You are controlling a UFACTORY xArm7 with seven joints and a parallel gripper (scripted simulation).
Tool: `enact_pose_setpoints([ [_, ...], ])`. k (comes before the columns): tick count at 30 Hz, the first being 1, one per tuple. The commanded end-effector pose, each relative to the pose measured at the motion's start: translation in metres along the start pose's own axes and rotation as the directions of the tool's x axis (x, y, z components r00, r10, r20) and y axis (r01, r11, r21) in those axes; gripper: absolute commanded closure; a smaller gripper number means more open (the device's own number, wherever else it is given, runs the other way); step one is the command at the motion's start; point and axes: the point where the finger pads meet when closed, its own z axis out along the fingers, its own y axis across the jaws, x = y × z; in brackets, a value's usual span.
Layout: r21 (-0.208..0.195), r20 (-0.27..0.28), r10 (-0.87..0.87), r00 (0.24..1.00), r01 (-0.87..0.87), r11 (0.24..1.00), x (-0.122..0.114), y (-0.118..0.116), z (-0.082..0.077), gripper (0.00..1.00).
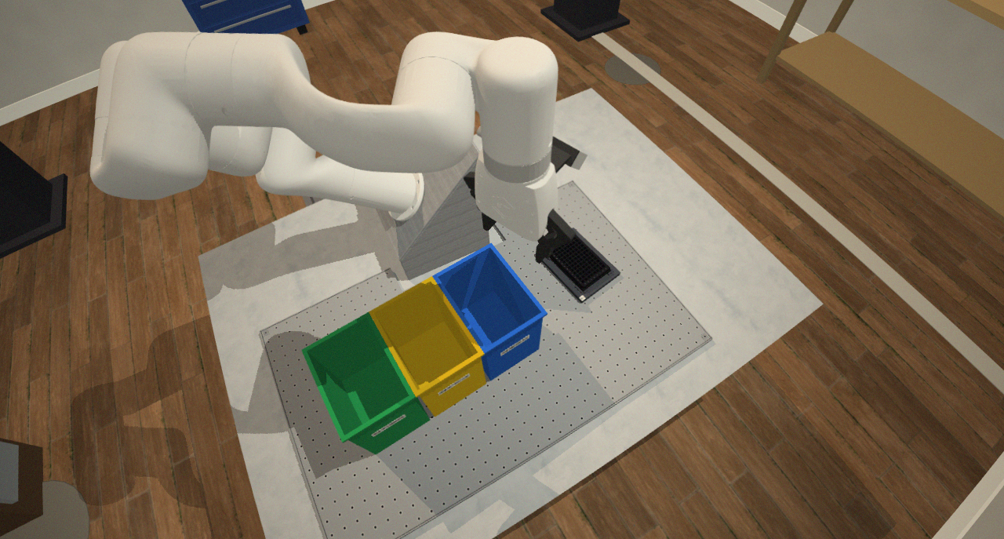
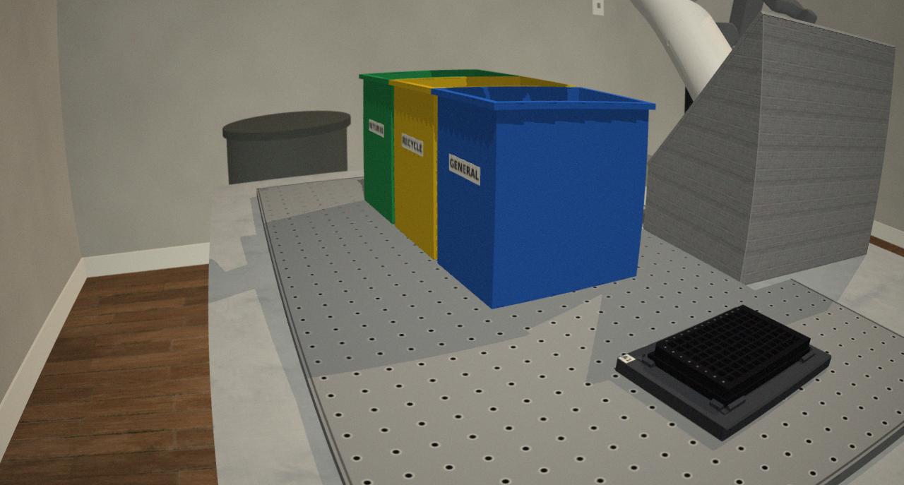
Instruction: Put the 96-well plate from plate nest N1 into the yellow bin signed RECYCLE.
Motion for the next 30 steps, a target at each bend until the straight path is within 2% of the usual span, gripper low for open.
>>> enact_pose_setpoints([
  [1,-0.004,-0.002,0.0,1.0,0.0,1.0,0.001,0.001,-0.002,0.0],
  [17,-0.004,-0.002,0.0,1.0,0.0,1.0,0.001,0.001,-0.002,0.0],
  [24,-0.016,0.009,0.204,0.979,-0.204,0.979,0.024,0.009,0.007,0.0],
  [30,-0.024,0.015,0.367,0.93,-0.367,0.93,0.044,0.014,0.018,0.0],
])
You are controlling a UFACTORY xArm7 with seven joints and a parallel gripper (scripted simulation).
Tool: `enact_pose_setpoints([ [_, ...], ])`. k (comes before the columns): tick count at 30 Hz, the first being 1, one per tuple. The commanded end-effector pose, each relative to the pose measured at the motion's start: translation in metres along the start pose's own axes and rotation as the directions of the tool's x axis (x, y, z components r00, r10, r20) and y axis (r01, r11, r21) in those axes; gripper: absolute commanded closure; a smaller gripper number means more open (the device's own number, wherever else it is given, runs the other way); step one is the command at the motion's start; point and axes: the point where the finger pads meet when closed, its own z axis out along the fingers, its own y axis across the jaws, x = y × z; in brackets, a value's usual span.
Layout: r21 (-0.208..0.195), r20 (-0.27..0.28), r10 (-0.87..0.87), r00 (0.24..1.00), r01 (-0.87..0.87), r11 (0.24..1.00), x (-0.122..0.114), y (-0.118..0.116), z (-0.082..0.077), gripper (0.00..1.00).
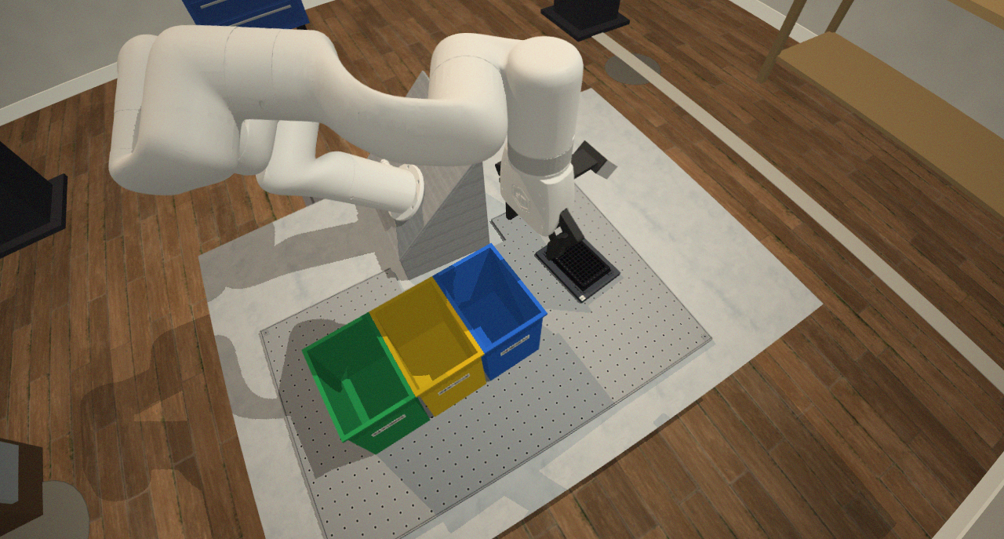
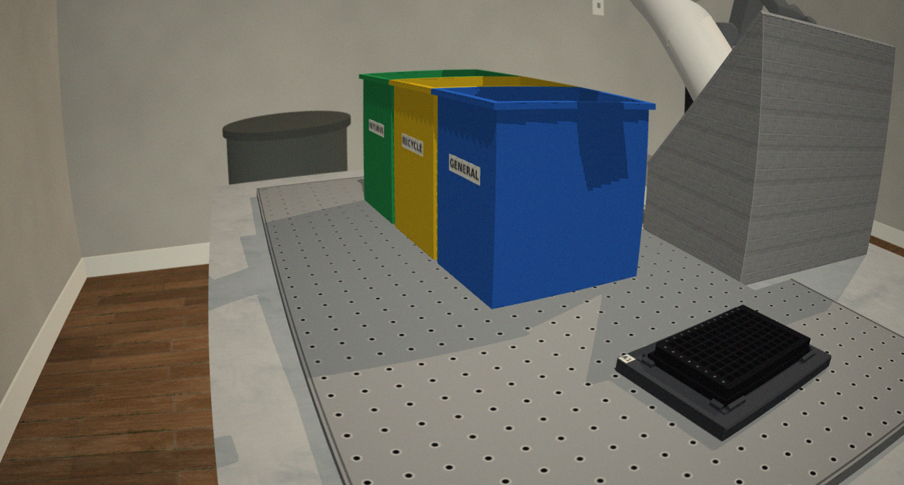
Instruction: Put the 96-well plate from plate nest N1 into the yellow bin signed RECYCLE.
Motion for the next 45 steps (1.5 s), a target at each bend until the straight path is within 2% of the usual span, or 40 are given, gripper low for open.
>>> enact_pose_setpoints([
  [1,-0.012,0.007,0.146,0.989,-0.146,0.989,0.017,0.001,0.006,0.0],
  [13,-0.024,0.009,0.409,0.913,-0.408,0.912,0.05,-0.002,0.023,0.0],
  [17,-0.028,0.006,0.526,0.85,-0.526,0.85,0.067,-0.005,0.032,0.0],
  [21,-0.029,0.005,0.557,0.831,-0.556,0.83,0.071,-0.005,0.034,0.0],
  [26,-0.031,0.0,0.687,0.727,-0.686,0.727,0.092,-0.01,0.045,0.0],
  [30,-0.031,-0.003,0.737,0.676,-0.737,0.675,0.1,-0.012,0.05,0.0],
  [34,-0.029,-0.008,0.82,0.572,-0.82,0.571,0.116,-0.017,0.06,0.0],
  [38,-0.028,-0.009,0.841,0.542,-0.84,0.541,0.12,-0.019,0.062,0.0],
  [43,-0.022,-0.012,0.919,0.395,-0.919,0.394,0.141,-0.027,0.075,0.0],
  [45,-0.022,-0.012,0.92,0.391,-0.92,0.39,0.141,-0.027,0.075,0.0],
])
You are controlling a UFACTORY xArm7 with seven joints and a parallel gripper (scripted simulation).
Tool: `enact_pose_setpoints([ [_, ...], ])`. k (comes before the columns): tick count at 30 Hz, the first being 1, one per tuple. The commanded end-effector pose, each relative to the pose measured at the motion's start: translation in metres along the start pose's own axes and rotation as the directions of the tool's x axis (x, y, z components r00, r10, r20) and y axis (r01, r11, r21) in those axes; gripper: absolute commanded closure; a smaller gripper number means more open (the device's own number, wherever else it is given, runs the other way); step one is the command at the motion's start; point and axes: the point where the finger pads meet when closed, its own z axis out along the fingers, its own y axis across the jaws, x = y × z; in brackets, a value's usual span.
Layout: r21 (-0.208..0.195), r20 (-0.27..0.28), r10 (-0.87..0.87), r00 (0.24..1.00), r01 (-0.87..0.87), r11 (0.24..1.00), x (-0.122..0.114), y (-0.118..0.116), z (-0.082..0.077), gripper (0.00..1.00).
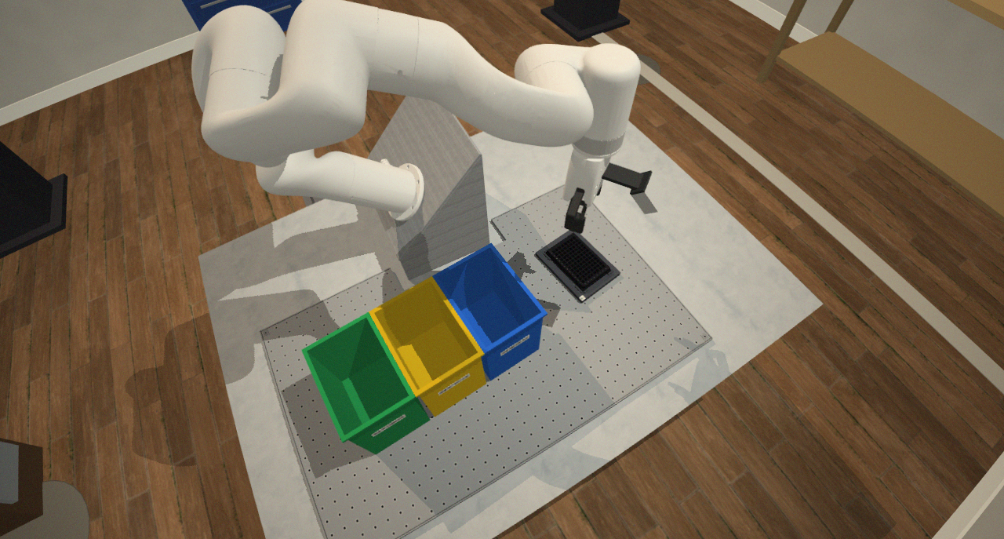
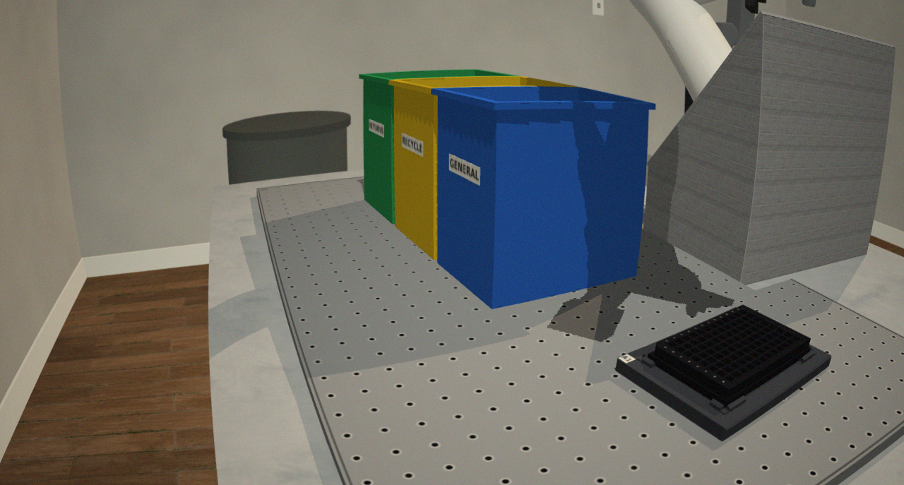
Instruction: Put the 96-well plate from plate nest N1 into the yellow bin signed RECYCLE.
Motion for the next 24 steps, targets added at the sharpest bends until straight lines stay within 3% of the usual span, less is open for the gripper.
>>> enact_pose_setpoints([
  [1,0.002,-0.006,0.107,0.994,-0.107,0.994,0.002,-0.015,0.005,0.0],
  [7,0.009,-0.002,0.274,0.962,-0.274,0.962,0.003,-0.037,0.017,0.0],
  [10,0.009,-0.002,0.275,0.961,-0.275,0.961,0.003,-0.037,0.017,0.0],
  [17,0.017,0.009,0.464,0.886,-0.464,0.886,0.002,-0.064,0.032,0.0],
  [24,0.017,0.009,0.466,0.885,-0.466,0.885,0.002,-0.064,0.032,0.0],
])
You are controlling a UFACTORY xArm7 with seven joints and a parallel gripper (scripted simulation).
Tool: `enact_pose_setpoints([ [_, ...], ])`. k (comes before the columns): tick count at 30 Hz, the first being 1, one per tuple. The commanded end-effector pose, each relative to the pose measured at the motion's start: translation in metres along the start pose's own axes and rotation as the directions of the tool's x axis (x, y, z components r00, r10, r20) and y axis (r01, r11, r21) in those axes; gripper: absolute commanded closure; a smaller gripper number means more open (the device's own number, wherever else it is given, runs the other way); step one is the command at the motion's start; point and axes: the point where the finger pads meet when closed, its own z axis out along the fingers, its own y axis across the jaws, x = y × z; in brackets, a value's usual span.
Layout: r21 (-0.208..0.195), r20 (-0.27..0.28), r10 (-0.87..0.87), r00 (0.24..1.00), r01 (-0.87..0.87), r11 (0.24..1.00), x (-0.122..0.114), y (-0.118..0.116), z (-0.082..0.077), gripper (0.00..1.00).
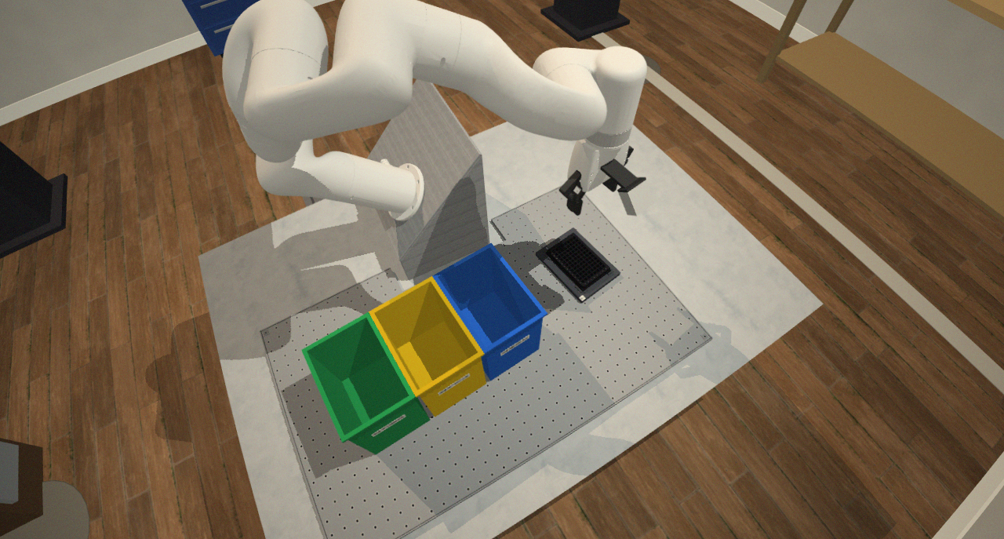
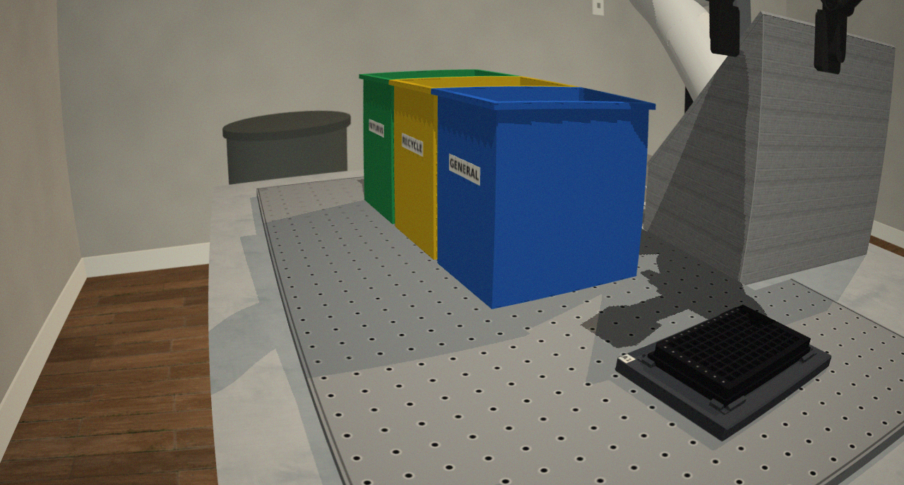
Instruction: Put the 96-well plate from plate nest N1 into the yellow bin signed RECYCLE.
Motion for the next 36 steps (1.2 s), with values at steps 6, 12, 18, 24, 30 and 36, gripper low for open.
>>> enact_pose_setpoints([
  [6,0.005,-0.004,0.007,1.0,-0.007,1.0,0.001,-0.001,-0.002,0.0],
  [12,0.005,-0.004,0.007,1.0,-0.007,1.0,0.001,-0.002,0.003,0.0],
  [18,0.005,-0.004,0.007,1.0,-0.007,1.0,0.001,-0.002,0.013,0.0],
  [24,0.005,-0.004,0.008,1.0,-0.007,1.0,0.001,-0.002,0.019,0.0],
  [30,0.005,-0.004,0.008,1.0,-0.007,1.0,0.001,-0.002,0.029,0.0],
  [36,0.005,-0.004,0.008,1.0,-0.007,1.0,0.001,-0.002,0.038,0.0],
])
